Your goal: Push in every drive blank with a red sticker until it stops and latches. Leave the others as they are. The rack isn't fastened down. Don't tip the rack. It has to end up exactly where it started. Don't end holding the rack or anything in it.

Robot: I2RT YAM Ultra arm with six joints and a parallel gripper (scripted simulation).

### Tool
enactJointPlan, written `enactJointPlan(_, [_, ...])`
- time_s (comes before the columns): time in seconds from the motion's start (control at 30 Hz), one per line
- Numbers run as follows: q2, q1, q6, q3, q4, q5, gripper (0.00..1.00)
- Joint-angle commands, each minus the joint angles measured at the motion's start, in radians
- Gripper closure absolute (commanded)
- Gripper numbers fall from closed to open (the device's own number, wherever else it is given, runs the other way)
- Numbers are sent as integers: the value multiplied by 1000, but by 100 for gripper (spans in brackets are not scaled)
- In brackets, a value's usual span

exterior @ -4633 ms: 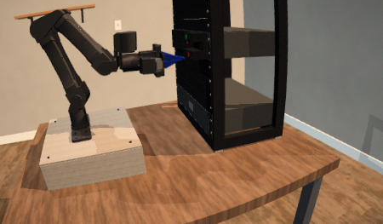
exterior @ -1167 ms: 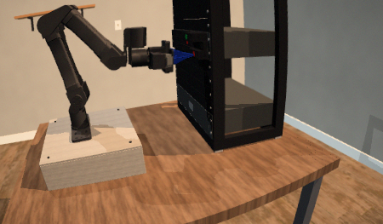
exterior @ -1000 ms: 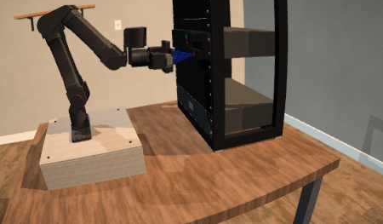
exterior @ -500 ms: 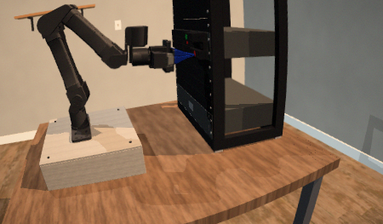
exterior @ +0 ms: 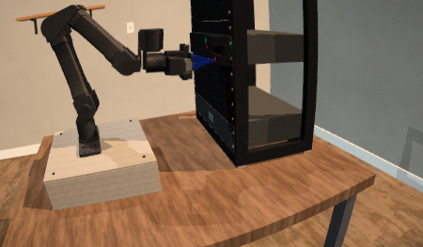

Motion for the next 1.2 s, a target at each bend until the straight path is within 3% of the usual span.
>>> enactJointPlan(0.0, [14, 10, -12, 57, 41, 12, 100])
enactJointPlan(1.17, [10, 9, -12, 81, 14, 12, 100])
